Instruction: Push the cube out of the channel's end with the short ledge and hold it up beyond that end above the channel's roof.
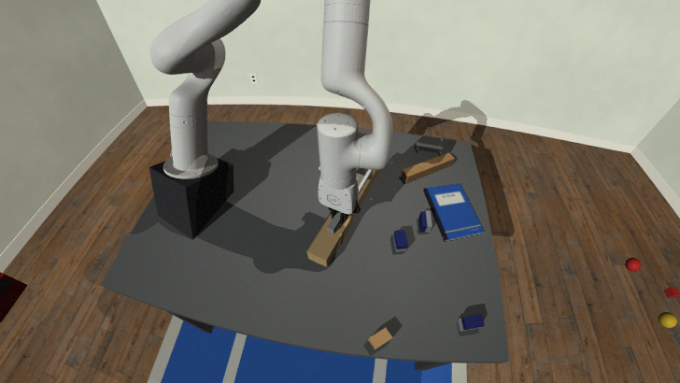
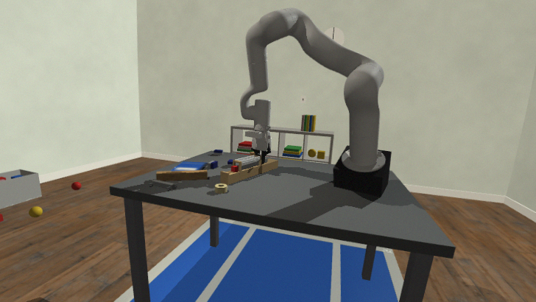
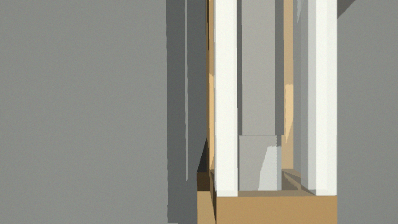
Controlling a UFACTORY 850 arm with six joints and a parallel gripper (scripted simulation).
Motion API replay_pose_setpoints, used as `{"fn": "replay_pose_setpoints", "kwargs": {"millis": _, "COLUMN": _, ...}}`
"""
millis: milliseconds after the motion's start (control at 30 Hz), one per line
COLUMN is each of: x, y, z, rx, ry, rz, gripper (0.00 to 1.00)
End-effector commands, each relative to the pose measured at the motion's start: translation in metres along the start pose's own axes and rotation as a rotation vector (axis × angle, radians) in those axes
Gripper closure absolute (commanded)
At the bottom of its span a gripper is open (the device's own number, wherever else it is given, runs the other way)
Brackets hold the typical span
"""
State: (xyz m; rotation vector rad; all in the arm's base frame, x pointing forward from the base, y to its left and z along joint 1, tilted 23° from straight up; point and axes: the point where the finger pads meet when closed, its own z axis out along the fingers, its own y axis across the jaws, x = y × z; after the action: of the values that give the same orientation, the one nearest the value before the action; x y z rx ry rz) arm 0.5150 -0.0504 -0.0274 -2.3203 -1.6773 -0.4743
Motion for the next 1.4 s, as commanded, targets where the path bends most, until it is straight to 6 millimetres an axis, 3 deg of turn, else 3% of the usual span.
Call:
{"fn": "replay_pose_setpoints", "kwargs": {"millis": 0, "x": 0.0002, "y": 0.0008, "z": -0.0006, "rx": -0.002, "ry": 0.000, "rz": 0.000, "gripper": 1.00}}
{"fn": "replay_pose_setpoints", "kwargs": {"millis": 267, "x": 0.0002, "y": 0.0008, "z": -0.0006, "rx": -0.002, "ry": 0.000, "rz": 0.000, "gripper": 1.00}}
{"fn": "replay_pose_setpoints", "kwargs": {"millis": 300, "x": 0.0002, "y": 0.0008, "z": -0.0006, "rx": -0.002, "ry": 0.000, "rz": 0.000, "gripper": 0.61}}
{"fn": "replay_pose_setpoints", "kwargs": {"millis": 1367, "x": 0.0002, "y": 0.0008, "z": -0.0006, "rx": -0.002, "ry": 0.000, "rz": 0.000, "gripper": 0.61}}
